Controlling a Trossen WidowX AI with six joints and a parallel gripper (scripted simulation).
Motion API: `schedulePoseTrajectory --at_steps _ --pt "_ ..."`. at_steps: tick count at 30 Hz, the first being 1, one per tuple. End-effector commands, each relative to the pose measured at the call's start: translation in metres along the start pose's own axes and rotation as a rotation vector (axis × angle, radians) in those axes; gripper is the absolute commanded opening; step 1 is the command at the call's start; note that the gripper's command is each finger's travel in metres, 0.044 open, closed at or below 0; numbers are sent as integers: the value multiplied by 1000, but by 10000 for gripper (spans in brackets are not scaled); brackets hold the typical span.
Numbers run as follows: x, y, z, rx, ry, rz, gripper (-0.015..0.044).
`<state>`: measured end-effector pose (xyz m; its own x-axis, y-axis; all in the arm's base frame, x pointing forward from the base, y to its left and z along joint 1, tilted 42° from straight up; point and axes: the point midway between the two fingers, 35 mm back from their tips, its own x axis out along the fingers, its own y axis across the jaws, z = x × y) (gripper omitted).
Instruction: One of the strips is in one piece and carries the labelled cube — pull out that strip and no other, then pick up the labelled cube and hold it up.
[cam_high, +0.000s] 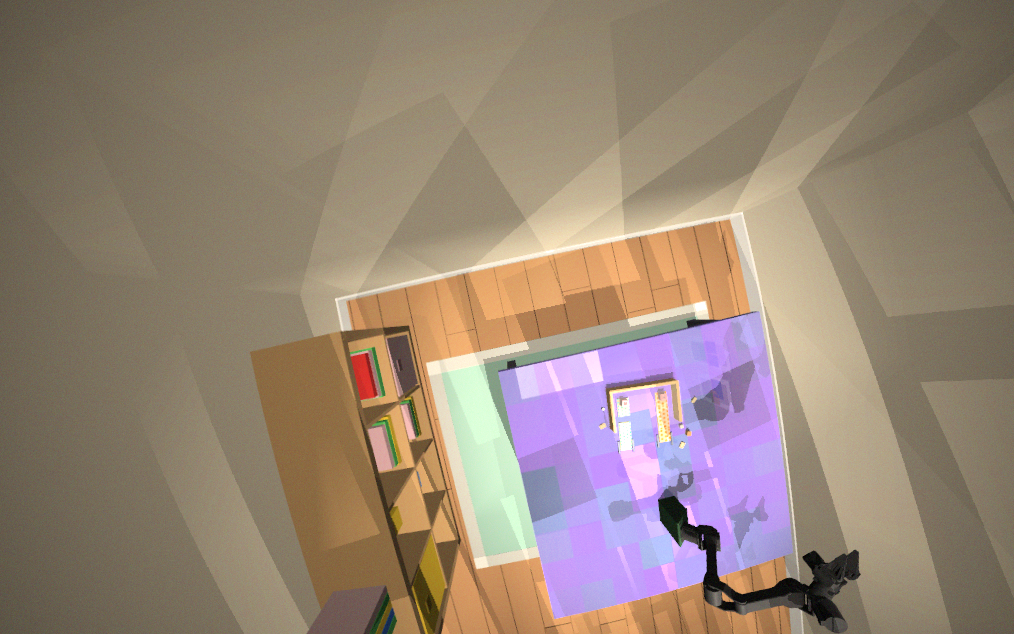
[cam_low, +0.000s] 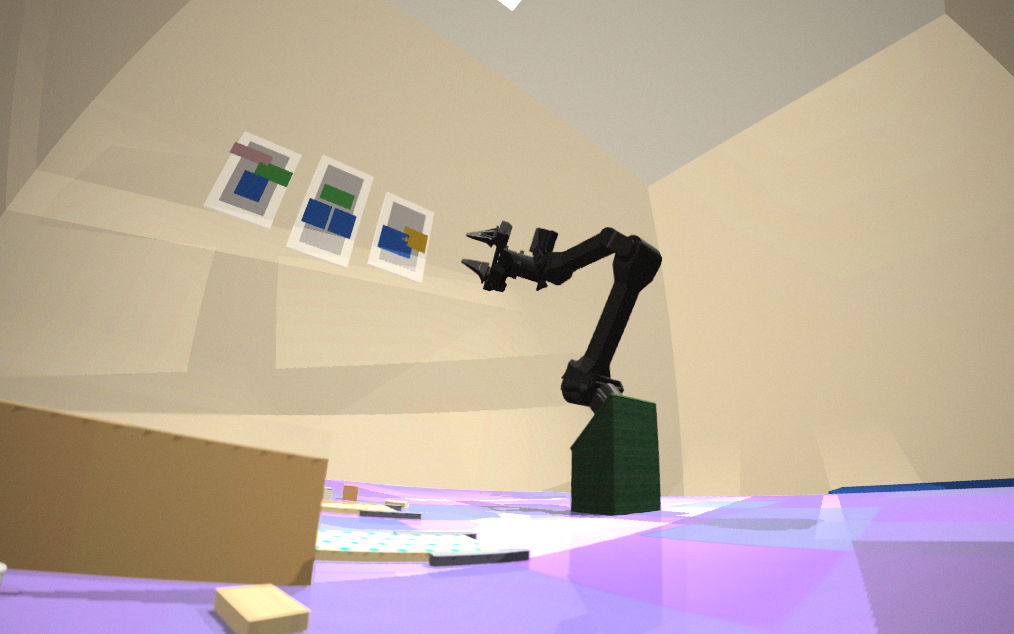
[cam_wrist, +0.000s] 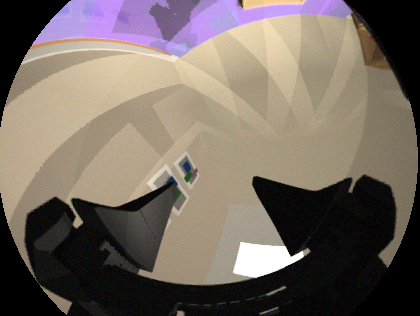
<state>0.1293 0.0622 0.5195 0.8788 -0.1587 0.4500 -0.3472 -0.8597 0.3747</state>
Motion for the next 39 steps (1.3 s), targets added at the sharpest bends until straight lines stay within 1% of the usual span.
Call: schedulePoseTrajectory --at_steps 1,3,5,9,14,18,20,23,27,31,35,39 --pt "0 2 0 15 4 1 400" --pt "0 19 2 139 34 7 400" --pt "3 44 9 327 71 14 400" --pt "16 86 37 701 114 30 400" --pt "44 116 91 1152 114 62 400" --pt "71 119 144 1490 71 108 400" --pt "85 112 172 1647 36 141 400" --pt "100 88 214 1874 -57 182 400" --pt "110 64 247 2039 -131 241 400" --pt "120 17 296 2248 -240 373 400" --pt "117 -39 339 2409 -357 539 400" --pt "99 -101 374 2508 -465 726 400"
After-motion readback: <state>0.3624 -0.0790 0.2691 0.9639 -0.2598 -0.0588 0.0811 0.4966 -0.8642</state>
